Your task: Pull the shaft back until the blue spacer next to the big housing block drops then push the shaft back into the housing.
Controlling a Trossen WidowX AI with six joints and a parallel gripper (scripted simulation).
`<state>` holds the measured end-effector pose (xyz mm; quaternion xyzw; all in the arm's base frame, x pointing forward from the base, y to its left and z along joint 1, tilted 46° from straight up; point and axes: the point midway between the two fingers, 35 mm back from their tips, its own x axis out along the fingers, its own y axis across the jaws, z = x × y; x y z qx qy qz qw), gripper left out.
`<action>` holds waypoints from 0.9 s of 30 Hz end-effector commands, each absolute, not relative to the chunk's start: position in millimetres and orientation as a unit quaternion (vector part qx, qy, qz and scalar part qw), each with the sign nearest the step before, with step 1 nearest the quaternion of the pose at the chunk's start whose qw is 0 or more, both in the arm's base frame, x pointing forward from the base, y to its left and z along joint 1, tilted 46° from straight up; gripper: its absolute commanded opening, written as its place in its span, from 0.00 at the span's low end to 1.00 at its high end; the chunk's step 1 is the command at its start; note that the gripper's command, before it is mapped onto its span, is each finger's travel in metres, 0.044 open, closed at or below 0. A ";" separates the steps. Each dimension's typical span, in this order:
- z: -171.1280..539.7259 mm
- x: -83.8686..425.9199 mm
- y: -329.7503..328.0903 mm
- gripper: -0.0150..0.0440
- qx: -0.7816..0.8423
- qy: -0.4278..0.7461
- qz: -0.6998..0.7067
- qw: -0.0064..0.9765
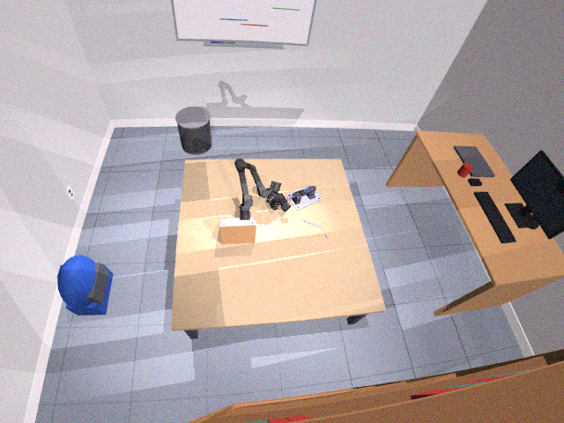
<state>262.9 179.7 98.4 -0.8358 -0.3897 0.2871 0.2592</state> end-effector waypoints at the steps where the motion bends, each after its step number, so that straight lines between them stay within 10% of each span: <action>1: 98.7 262.1 179.4 0.25 -0.836 -0.391 0.286 0.258; 27: 97.7 259.3 178.0 0.25 -0.836 -0.391 0.286 0.258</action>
